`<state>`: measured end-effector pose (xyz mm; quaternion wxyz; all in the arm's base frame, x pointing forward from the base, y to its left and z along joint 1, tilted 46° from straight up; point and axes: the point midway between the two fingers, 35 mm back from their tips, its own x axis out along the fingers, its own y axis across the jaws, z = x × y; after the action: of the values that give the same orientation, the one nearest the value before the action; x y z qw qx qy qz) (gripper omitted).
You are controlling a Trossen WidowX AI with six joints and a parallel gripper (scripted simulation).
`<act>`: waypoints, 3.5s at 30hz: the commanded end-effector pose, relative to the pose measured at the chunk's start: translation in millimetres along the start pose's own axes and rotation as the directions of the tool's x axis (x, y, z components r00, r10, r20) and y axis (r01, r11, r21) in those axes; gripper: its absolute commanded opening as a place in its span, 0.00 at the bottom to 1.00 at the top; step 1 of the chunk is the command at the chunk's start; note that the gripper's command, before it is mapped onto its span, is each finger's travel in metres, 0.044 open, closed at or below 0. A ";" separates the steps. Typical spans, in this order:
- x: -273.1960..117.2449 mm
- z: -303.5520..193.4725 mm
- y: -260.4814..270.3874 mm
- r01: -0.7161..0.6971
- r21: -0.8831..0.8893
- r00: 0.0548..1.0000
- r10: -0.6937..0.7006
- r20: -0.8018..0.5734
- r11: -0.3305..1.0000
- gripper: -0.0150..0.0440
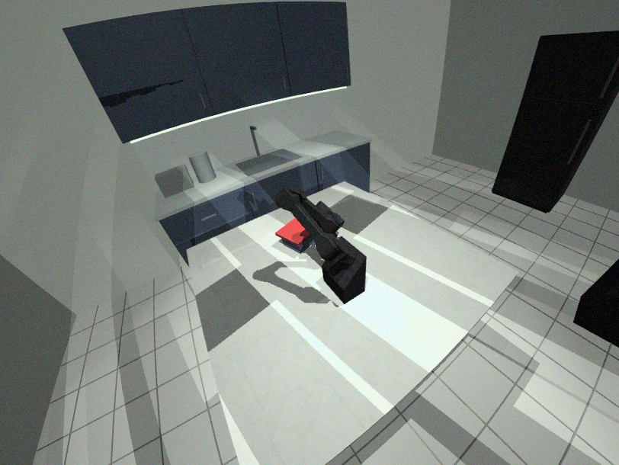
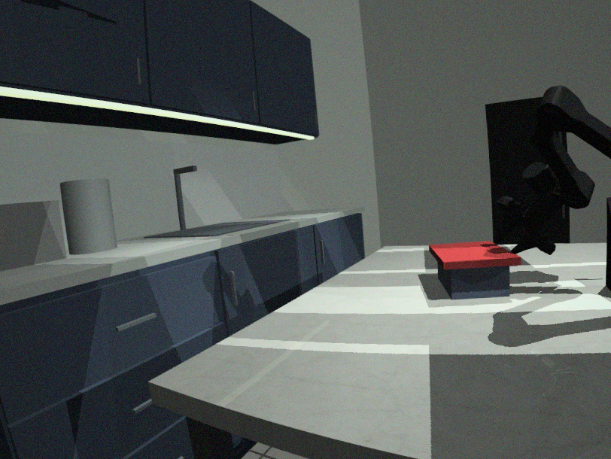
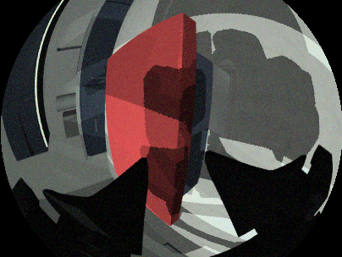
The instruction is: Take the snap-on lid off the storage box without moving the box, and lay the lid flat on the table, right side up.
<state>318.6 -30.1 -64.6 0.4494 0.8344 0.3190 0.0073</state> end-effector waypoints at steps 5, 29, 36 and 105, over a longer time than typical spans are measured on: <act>14.8 -0.8 1.3 -0.008 -0.021 1.000 0.008 -0.007 1.000 0.65; 14.0 -1.9 1.5 -0.008 -0.023 1.000 0.008 -0.009 1.000 0.25; 13.1 -1.8 2.7 -0.008 -0.023 1.000 0.008 -0.009 1.000 0.25; 2.7 -0.8 11.9 -0.008 -0.024 1.000 0.007 -0.009 1.000 0.25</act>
<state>327.7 -30.1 -58.0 0.4536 0.8314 0.3208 0.0144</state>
